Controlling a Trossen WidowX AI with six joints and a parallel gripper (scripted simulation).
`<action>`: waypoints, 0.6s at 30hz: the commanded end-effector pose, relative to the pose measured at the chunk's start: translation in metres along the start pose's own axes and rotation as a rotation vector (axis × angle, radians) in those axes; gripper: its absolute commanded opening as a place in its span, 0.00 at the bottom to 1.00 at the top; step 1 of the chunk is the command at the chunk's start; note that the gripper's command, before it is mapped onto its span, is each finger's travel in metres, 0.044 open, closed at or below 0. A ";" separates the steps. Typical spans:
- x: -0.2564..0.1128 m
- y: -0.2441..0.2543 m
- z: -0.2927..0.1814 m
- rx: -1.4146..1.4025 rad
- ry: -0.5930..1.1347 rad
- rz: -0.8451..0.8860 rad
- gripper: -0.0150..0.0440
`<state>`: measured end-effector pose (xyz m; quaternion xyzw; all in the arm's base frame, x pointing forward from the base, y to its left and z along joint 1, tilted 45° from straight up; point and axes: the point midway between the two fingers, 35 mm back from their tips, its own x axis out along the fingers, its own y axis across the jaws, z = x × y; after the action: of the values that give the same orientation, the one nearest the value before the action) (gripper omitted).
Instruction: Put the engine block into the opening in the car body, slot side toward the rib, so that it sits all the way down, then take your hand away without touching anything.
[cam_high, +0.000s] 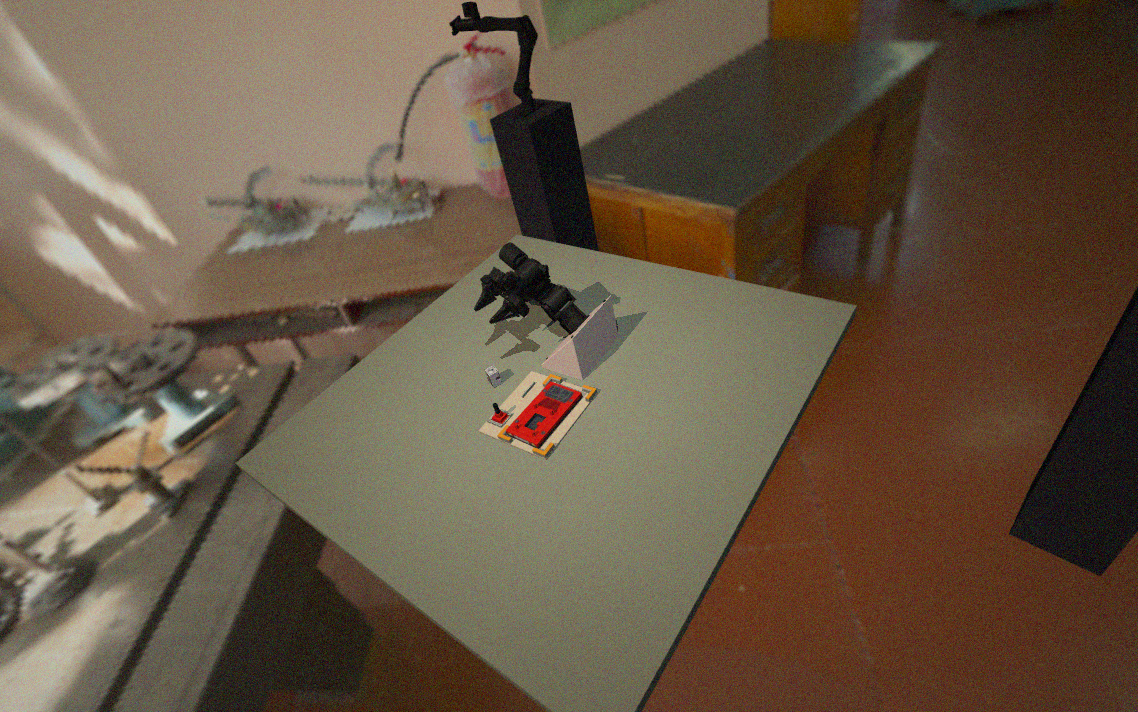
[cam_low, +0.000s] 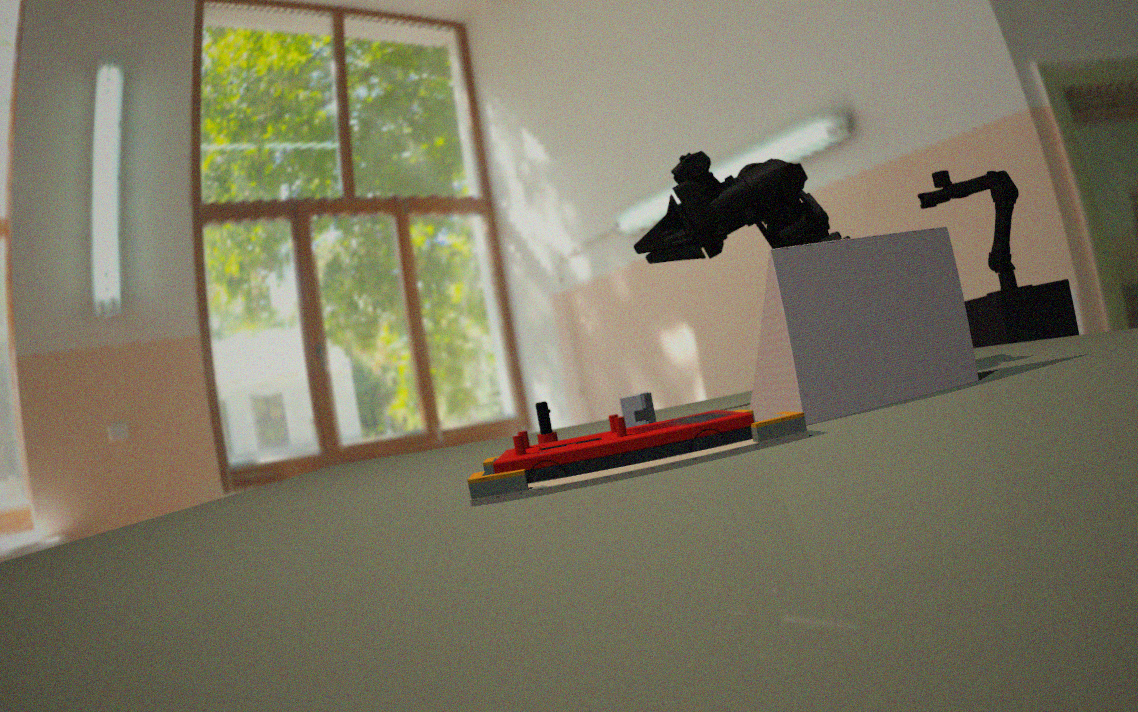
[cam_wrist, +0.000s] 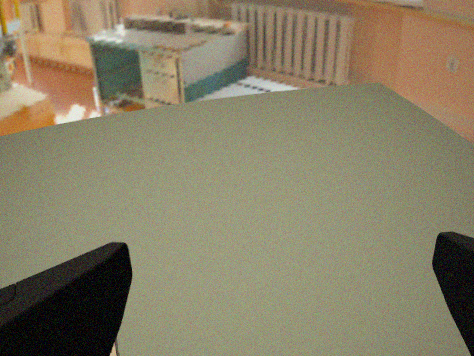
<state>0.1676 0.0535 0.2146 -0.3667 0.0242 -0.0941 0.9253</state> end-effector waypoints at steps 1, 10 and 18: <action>0.000 0.000 0.000 0.000 0.000 0.000 0.98; 0.010 0.004 0.023 -0.013 -0.028 -0.001 1.00; 0.022 0.011 0.035 -0.119 -0.008 0.015 1.00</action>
<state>0.1904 0.0759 0.2306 -0.4181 0.0246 -0.0882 0.9038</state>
